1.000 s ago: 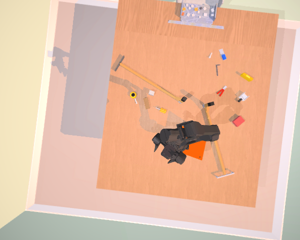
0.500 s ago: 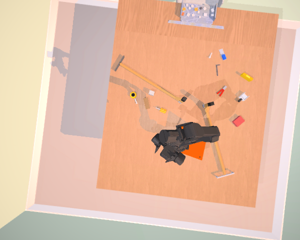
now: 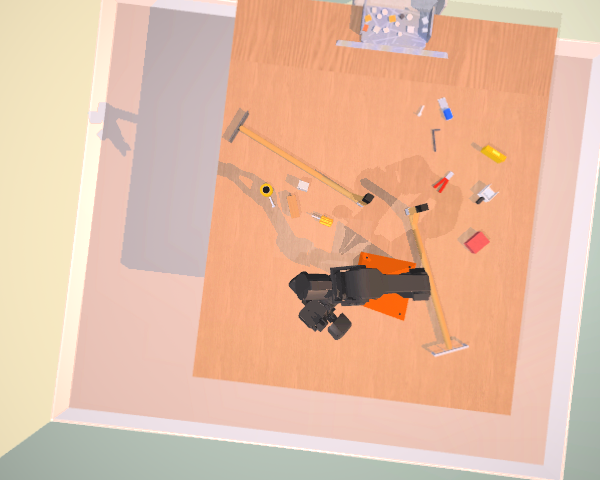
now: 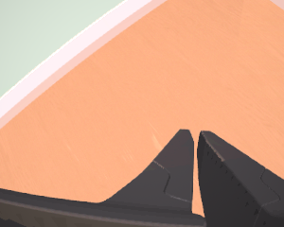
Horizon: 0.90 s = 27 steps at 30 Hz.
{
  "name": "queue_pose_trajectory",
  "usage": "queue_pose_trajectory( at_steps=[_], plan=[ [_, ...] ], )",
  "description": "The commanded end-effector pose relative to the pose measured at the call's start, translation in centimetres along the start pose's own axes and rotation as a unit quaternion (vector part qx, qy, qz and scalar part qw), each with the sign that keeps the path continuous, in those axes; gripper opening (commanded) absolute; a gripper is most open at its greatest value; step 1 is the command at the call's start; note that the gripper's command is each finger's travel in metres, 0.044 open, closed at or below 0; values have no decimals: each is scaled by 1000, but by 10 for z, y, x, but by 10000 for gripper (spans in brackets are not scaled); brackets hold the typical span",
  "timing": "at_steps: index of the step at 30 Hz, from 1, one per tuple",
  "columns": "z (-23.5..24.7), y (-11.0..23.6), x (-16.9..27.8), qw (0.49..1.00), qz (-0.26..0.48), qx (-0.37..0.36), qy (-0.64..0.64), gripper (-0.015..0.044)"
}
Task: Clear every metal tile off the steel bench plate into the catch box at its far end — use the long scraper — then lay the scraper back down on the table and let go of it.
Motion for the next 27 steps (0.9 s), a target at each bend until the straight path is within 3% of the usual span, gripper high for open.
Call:
queue_pose_trajectory(
  at_steps=[1, 27],
  plan=[
    [-7, -9, -4, 1000, 21, 10, -16, 0],
    [-67, -65, 0, 976, 157, 73, -129, 0]
  ],
)
Point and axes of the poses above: the point midway between the two fingers, 35 mm back from their tips, its own y axis back along the fingers, its own z axis across the jaws, x = y × z, the point moved 1 cm from there along y, back along the fingers, and after that the axes turned 5 degrees about y, right-handed, at the moved point
